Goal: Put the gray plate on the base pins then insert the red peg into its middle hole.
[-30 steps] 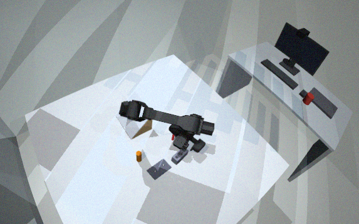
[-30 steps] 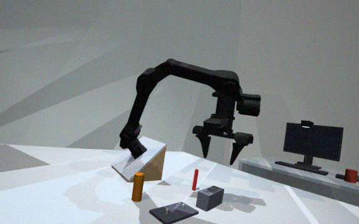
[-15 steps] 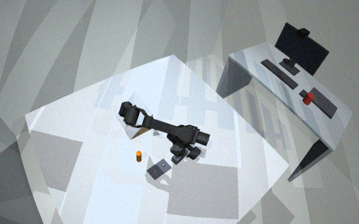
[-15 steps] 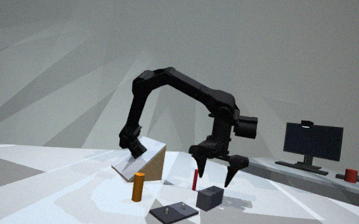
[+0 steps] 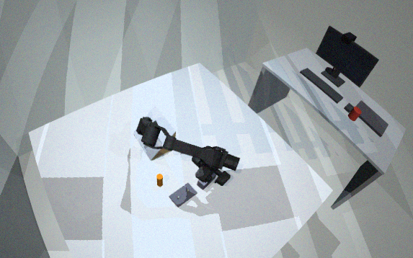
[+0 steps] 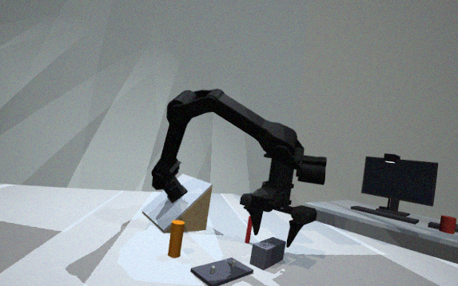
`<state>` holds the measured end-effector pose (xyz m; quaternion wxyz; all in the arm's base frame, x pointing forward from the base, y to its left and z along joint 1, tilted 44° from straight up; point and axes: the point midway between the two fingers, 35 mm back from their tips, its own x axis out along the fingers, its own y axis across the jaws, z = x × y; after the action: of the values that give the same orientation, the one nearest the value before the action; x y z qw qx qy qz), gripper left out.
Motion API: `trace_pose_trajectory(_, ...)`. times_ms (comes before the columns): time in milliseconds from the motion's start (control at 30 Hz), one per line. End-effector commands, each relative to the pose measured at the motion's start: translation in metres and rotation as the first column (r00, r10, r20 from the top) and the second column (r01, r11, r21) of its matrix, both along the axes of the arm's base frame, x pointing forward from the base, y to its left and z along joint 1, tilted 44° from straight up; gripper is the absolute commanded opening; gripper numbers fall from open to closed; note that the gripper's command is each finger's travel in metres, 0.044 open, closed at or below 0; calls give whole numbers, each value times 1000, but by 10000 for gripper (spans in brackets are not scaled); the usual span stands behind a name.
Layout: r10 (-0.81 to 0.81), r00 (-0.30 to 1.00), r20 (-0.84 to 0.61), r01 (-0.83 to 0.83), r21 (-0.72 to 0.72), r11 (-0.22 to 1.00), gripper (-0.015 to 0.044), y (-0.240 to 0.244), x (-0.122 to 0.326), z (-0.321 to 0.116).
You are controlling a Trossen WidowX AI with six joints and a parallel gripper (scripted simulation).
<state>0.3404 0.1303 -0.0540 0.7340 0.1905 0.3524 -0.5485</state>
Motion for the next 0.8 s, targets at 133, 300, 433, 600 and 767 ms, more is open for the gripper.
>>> trace_pose_trajectory(133, 5, 1000, -2, -5, -7, 1000, 440, -9, 2, -10)
trace_pose_trajectory(300, 5, 1000, -2, -5, -7, 1000, 440, -14, 3, -16)
trace_pose_trajectory(433, 5, 1000, -2, -5, -7, 1000, 440, -19, 4, -21)
trace_pose_trajectory(600, 4, 1000, -2, -4, -8, 1000, 440, -25, 5, -26)
trace_pose_trajectory(767, 4, 1000, -2, -4, -9, 1000, 440, -30, 6, -32)
